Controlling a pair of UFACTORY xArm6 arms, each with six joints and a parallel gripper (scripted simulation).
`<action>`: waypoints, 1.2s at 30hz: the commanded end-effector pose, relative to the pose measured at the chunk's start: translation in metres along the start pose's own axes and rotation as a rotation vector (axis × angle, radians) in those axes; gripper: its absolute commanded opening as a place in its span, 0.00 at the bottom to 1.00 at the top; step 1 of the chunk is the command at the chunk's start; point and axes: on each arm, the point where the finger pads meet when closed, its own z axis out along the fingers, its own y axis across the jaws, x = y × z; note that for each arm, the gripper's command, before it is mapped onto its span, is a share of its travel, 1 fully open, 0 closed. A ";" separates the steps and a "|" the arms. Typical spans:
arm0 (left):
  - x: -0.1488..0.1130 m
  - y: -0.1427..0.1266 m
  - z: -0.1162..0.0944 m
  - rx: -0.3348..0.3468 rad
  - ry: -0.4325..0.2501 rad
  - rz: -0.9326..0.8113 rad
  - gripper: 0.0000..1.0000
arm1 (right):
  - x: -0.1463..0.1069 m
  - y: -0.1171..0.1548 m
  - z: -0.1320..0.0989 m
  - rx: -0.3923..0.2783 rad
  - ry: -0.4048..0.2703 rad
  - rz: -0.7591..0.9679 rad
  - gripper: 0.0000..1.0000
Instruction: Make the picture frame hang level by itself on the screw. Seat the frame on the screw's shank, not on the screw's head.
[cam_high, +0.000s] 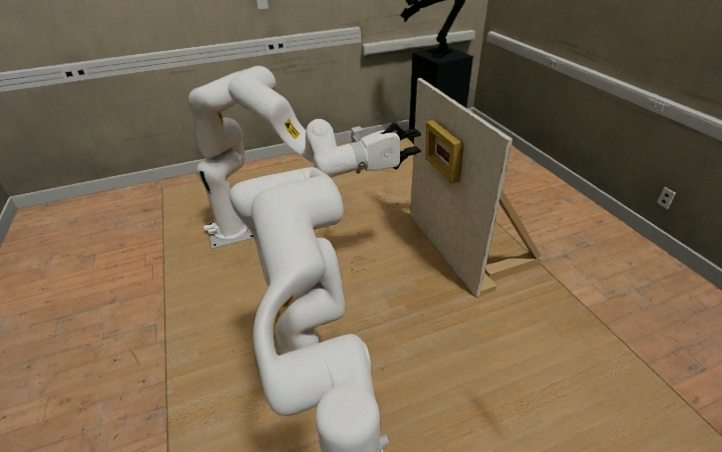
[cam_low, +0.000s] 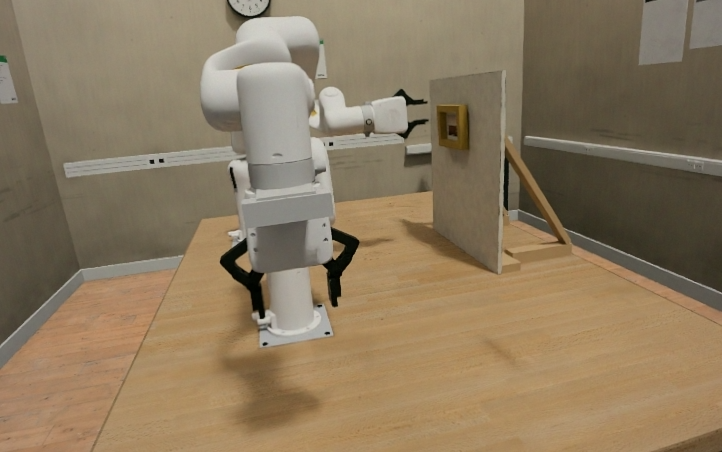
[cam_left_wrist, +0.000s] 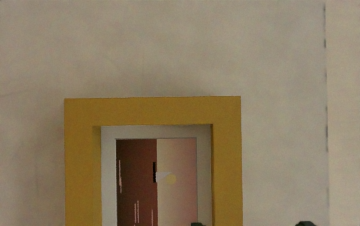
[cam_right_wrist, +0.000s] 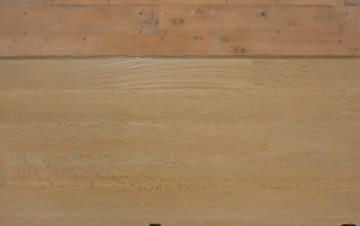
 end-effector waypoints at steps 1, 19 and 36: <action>0.000 0.003 -0.004 -0.004 0.000 -0.004 0.51 | 0.001 0.000 -0.001 0.000 0.004 0.000 1.00; 0.000 0.003 -0.005 -0.004 0.000 -0.004 1.00 | 0.001 0.000 -0.001 0.000 0.004 0.000 1.00; 0.000 0.003 -0.005 -0.004 0.000 -0.004 1.00 | 0.001 0.000 -0.001 0.000 0.004 0.000 1.00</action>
